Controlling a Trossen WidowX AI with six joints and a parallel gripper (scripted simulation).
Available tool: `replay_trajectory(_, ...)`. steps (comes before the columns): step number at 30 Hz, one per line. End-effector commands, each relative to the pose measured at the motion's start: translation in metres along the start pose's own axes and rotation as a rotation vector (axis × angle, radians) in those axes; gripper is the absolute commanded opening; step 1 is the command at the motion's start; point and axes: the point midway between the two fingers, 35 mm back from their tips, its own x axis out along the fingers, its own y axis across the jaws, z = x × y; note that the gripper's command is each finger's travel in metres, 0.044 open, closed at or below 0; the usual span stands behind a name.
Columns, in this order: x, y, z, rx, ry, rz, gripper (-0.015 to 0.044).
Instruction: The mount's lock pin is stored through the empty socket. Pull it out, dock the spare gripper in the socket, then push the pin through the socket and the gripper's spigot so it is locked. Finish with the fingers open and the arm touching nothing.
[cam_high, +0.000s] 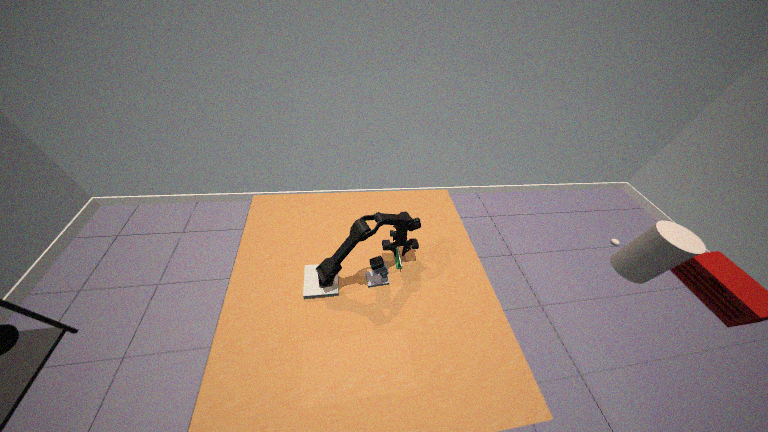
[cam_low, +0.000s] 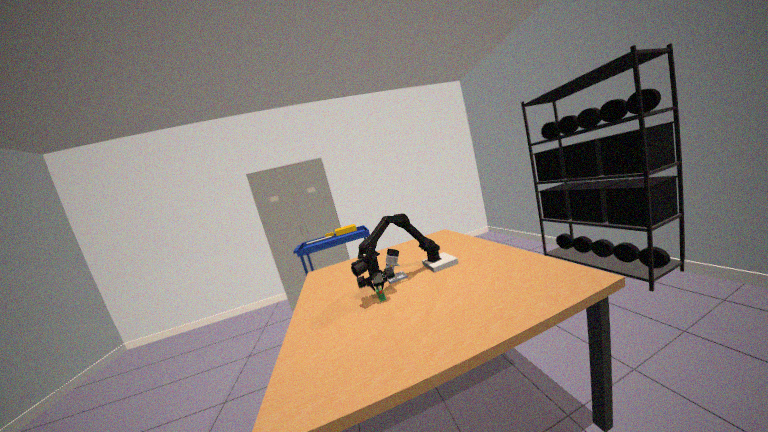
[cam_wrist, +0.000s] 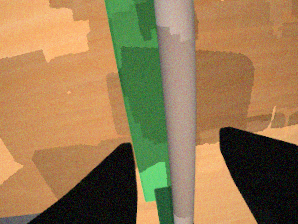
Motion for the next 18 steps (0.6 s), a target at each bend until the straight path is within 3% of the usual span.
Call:
replay_trajectory(1, 0.0081, 0.0019, -0.0001, -0.008, 0.009, 0.005, 0.0180)
replay_trajectory(9, 0.0120, 0.0021, 0.0008, -0.009, 0.009, 0.005, 0.0180)
replay_trajectory(16, 0.0120, 0.0021, 0.0008, -0.009, 0.009, 0.005, 0.0000)
replay_trajectory(18, 0.0120, 0.0021, 0.0008, -0.009, 0.009, 0.005, 0.0000)
